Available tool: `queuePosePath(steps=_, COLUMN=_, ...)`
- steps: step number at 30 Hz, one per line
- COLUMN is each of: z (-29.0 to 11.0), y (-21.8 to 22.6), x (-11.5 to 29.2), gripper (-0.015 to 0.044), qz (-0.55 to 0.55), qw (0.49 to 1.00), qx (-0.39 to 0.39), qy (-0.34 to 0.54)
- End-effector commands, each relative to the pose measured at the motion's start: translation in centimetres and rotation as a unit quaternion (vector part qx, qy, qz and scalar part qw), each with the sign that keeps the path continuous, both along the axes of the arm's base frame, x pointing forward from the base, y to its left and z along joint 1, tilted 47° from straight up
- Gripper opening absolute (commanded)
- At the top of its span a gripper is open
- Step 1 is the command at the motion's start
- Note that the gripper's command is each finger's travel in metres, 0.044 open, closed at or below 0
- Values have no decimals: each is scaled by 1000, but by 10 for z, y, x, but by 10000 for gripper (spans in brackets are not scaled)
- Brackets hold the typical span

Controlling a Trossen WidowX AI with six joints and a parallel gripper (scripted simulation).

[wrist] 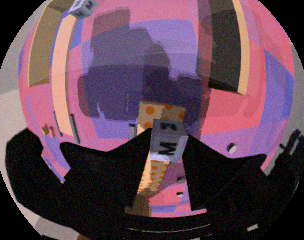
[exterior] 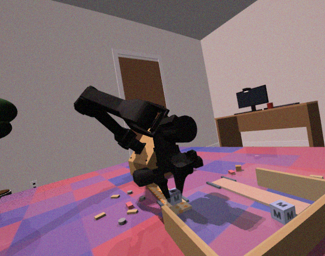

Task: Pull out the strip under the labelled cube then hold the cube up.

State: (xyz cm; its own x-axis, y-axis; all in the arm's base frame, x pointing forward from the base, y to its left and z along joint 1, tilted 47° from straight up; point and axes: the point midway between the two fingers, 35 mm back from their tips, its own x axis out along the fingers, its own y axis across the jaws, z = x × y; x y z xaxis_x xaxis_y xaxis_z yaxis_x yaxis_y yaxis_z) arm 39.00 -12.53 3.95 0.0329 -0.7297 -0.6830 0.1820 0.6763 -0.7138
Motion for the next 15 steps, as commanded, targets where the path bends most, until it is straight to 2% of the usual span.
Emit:
queuePosePath(steps=1, z=2, y=13, x=-17, gripper=0, qz=1, qw=1000, qx=0, qy=5)
queuePosePath(steps=7, z=8, y=30, x=-43, gripper=0, qz=2, qw=1000, qx=0, qy=8)
queuePosePath(steps=15, z=6, y=33, x=-55, gripper=0, qz=2, qw=1000, qx=0, qy=9)
